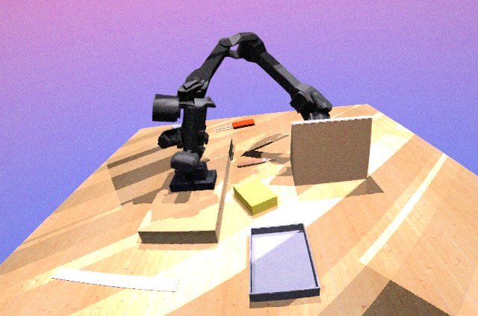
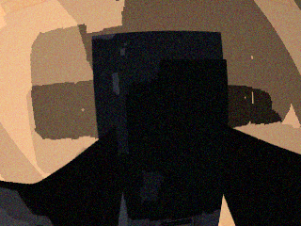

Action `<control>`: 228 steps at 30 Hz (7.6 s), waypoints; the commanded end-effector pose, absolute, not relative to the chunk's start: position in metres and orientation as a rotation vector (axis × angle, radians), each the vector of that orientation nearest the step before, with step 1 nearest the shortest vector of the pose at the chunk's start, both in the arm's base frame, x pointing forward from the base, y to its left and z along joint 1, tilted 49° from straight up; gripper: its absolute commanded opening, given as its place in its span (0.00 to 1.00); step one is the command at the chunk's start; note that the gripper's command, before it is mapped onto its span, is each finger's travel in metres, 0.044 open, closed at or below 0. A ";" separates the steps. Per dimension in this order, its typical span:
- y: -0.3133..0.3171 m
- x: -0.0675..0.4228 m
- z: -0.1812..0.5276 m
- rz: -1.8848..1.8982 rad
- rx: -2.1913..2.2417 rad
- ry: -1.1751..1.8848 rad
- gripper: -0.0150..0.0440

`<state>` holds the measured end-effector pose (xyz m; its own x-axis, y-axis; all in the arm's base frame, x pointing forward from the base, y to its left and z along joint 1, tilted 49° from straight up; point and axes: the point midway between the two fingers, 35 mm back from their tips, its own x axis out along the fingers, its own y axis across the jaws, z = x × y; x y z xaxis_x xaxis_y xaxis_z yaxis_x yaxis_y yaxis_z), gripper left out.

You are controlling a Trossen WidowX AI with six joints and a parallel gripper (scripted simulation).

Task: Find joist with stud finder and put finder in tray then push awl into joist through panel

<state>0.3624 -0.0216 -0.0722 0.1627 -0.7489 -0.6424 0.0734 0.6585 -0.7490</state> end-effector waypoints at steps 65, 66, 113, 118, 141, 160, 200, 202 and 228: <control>0.045 0.369 -0.145 -0.644 -0.640 1.286 0.25; 0.046 0.369 -0.147 -0.644 -0.640 1.286 0.25; 0.050 0.370 -0.151 -0.643 -0.640 1.285 0.25; 0.045 0.369 -0.145 -0.644 -0.640 1.286 0.25; 0.023 0.367 -0.121 -0.645 -0.642 1.286 0.25; 0.005 0.365 -0.101 -0.645 -0.644 1.286 0.25; -0.034 0.361 -0.058 -0.647 -0.646 1.287 0.25; -0.036 0.361 -0.056 -0.647 -0.646 1.287 0.25; -0.061 0.358 -0.028 -0.648 -0.648 1.288 0.25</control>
